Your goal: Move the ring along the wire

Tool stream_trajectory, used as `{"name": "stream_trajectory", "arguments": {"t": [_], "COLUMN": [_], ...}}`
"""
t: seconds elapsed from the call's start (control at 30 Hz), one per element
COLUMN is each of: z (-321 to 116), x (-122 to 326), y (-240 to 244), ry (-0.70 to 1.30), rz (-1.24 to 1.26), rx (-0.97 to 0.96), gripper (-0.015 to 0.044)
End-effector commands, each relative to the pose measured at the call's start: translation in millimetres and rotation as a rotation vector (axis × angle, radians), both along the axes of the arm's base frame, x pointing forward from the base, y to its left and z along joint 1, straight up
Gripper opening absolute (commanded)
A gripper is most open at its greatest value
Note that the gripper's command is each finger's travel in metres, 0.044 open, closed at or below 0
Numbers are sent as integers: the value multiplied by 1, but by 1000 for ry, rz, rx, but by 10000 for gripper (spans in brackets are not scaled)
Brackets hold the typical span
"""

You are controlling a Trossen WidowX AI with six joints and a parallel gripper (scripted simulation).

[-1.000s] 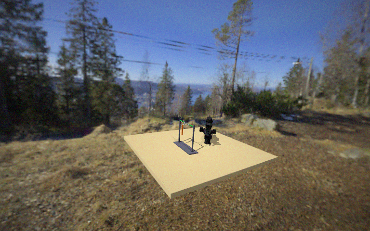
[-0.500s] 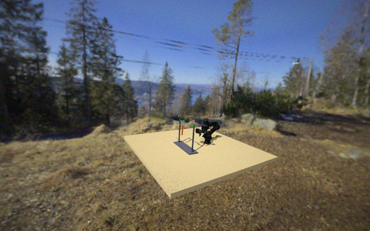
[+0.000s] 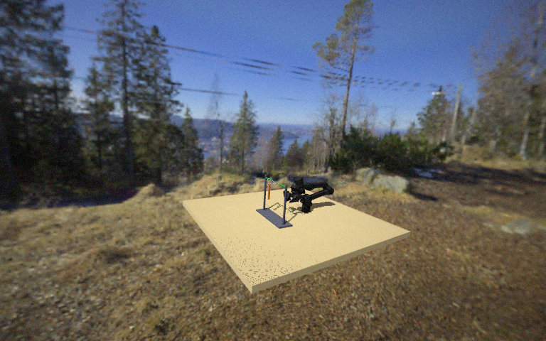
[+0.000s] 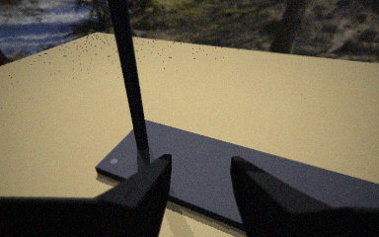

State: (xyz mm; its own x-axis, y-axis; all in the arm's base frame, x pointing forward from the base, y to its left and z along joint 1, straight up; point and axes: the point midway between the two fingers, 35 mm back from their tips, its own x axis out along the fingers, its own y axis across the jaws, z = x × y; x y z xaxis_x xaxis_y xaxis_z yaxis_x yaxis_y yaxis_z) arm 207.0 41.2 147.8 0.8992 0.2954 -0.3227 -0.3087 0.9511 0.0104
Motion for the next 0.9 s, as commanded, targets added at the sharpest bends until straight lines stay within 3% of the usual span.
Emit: {"name": "stream_trajectory", "arguments": {"t": [0.0,0.67,0.87], "z": [-6,-27,-26], "x": [5,1,1], "y": [-20,-105,-110], "ry": [-22,-114,-120], "rz": [-71,-354,-368], "rx": [7,10,7], "gripper": [160,160,160]}}
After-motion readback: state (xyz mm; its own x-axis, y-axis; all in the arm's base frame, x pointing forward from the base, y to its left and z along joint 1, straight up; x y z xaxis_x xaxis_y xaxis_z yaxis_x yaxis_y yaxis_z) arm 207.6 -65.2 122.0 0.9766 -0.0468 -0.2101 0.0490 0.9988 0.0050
